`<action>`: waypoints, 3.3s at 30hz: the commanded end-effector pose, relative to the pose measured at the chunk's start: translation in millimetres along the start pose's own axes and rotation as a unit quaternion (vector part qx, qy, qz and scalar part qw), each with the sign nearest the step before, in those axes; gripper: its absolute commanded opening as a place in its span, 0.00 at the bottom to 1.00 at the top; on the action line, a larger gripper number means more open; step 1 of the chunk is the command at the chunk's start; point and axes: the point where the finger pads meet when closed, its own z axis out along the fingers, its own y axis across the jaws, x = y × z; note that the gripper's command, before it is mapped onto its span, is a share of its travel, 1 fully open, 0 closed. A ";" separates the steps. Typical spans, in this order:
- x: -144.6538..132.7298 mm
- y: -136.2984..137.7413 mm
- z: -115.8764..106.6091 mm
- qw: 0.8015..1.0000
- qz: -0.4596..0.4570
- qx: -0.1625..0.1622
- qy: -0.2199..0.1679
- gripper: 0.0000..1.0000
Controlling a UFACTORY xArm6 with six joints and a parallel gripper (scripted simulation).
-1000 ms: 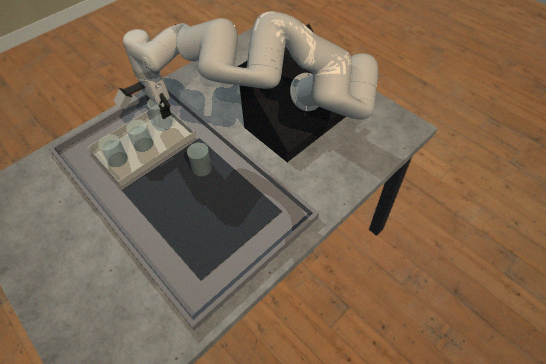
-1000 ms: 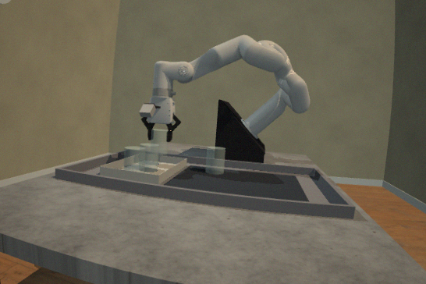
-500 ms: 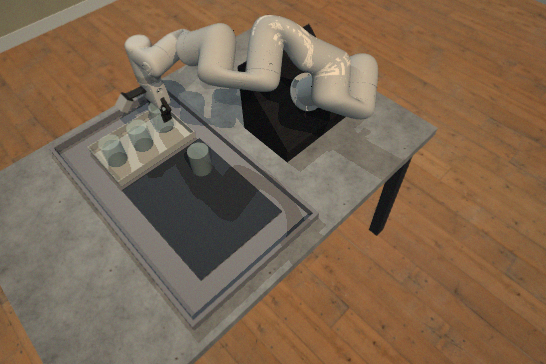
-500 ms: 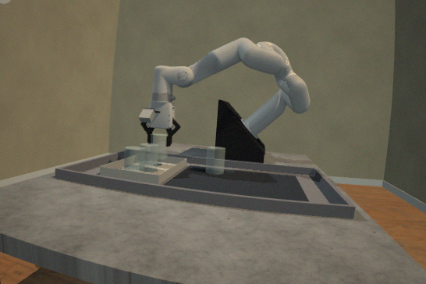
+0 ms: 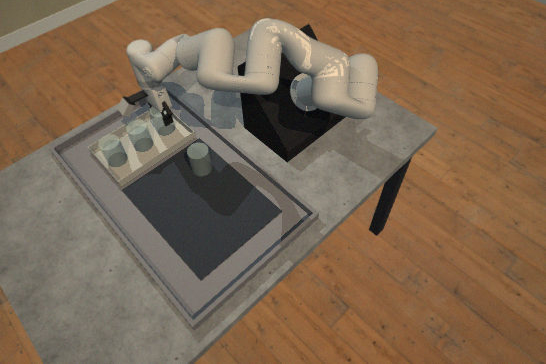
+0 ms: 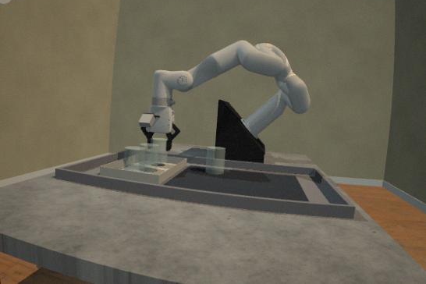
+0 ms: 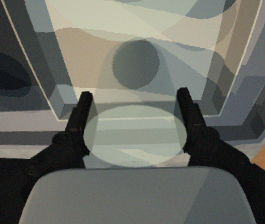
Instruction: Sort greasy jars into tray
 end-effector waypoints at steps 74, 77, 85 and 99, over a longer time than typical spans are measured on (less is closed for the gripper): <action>1.0 0.4 -96.3 1.000 -0.001 -0.001 0.001 1.00; 1.0 0.4 -96.3 1.000 -0.001 -0.001 0.001 1.00; 1.0 0.4 -96.3 1.000 -0.001 -0.001 0.001 1.00; 1.0 0.4 -96.3 1.000 -0.001 -0.001 0.001 1.00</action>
